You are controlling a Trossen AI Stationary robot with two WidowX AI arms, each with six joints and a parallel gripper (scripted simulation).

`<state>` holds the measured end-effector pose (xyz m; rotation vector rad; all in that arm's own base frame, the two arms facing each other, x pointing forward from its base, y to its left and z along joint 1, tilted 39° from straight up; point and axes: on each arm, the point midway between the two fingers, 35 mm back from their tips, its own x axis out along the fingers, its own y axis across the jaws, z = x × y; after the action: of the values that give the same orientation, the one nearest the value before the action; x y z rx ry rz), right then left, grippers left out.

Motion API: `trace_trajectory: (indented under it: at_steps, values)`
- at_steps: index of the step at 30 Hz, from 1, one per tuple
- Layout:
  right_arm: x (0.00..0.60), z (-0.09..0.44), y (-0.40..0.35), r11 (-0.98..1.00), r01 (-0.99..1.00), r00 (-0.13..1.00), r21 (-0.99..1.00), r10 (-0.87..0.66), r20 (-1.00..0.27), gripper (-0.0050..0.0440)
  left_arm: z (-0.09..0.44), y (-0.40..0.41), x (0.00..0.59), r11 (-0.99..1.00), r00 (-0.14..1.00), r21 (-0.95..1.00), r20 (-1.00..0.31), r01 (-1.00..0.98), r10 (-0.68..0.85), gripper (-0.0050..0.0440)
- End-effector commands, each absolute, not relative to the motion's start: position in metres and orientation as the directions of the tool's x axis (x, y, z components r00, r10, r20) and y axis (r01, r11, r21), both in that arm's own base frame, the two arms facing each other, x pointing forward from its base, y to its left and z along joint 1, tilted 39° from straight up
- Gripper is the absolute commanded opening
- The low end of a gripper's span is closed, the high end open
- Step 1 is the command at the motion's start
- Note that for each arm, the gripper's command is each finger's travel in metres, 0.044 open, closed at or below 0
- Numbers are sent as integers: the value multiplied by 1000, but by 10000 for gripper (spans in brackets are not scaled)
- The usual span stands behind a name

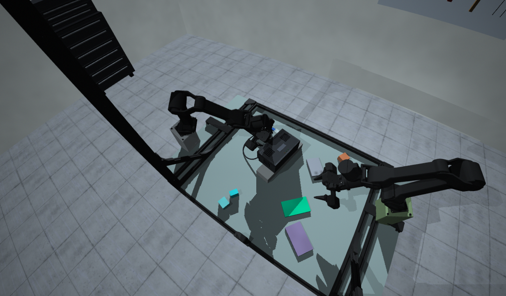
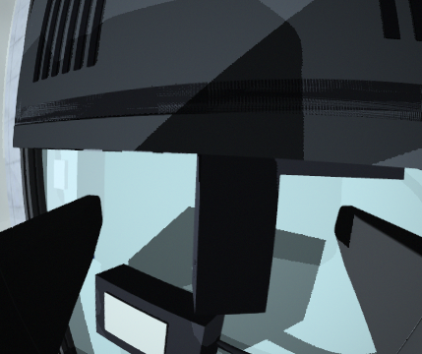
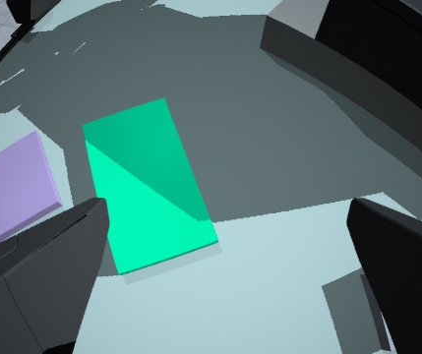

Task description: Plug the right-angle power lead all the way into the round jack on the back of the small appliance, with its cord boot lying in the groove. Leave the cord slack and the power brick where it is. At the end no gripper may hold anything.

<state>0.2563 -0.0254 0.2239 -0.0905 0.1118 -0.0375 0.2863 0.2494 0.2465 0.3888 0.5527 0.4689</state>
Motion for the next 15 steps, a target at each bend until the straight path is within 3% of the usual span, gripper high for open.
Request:
trace_trajectory:
  at_steps: [1,15]
  values:
    - [256,224,-25,995,32,993,-92,-42,-110,400,250,247,279,829,792,450,-343,-334,505,400]
    - [256,224,-25,995,32,993,-92,-42,-110,400,266,228,252,829,914,453,-72,-328,400,400]
